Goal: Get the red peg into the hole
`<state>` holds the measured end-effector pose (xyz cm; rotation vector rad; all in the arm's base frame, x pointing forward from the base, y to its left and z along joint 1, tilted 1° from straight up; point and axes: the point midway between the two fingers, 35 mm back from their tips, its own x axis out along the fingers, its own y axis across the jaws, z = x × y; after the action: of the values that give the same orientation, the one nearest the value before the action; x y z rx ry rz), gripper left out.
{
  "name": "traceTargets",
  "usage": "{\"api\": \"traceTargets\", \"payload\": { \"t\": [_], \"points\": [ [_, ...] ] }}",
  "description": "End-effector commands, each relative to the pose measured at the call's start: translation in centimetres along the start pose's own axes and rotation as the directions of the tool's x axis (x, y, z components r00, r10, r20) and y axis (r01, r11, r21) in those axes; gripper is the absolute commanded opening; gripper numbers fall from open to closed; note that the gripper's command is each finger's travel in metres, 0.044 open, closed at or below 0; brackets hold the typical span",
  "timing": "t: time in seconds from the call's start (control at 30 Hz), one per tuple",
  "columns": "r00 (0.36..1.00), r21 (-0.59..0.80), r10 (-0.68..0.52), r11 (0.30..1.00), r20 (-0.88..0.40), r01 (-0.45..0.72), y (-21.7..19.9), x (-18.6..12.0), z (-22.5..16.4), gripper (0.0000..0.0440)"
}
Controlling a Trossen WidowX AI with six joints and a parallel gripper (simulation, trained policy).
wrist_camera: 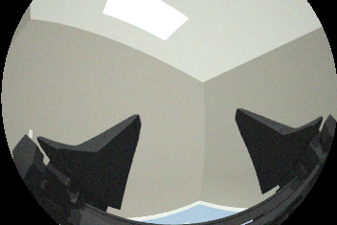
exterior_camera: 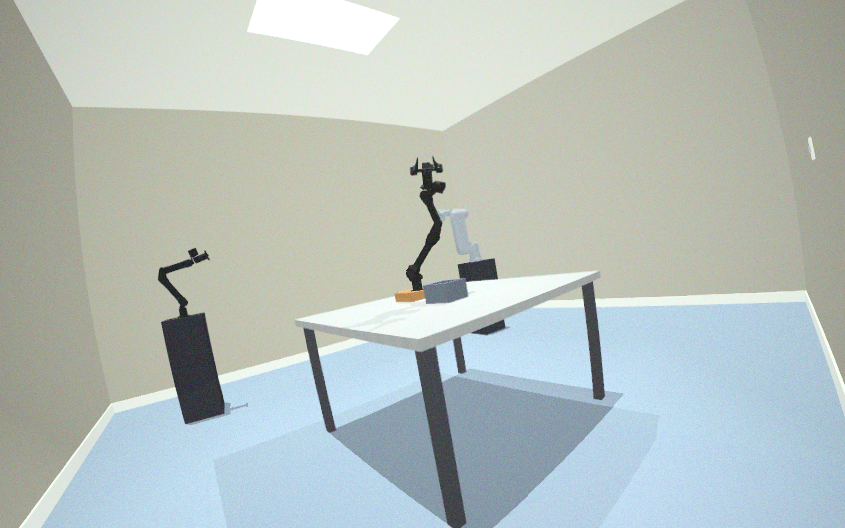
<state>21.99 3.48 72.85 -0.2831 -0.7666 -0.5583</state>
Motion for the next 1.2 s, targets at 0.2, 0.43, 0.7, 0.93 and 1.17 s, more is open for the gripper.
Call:
{"api": "traceTargets", "payload": {
  "t": [0.2,0.43,0.7,0.93,1.17],
  "points": [
    [0.997,0.092,-0.021,0.996,0.076,0.014,-2.1,-1.7,2.5,0.0440],
    [0.983,0.306,-0.094,0.951,0.155,0.043,-6.0,-4.1,5.1,0.0440],
    [0.963,0.542,-0.212,0.836,0.168,0.089,-11.5,-6.5,5.5,0.0440],
    [0.941,0.714,-0.321,0.682,0.103,0.154,-16.5,-8.3,3.5,0.0440],
    [0.914,0.835,-0.406,0.493,-0.028,0.245,-20.8,-9.7,-0.7,0.0440]
  ]
}}
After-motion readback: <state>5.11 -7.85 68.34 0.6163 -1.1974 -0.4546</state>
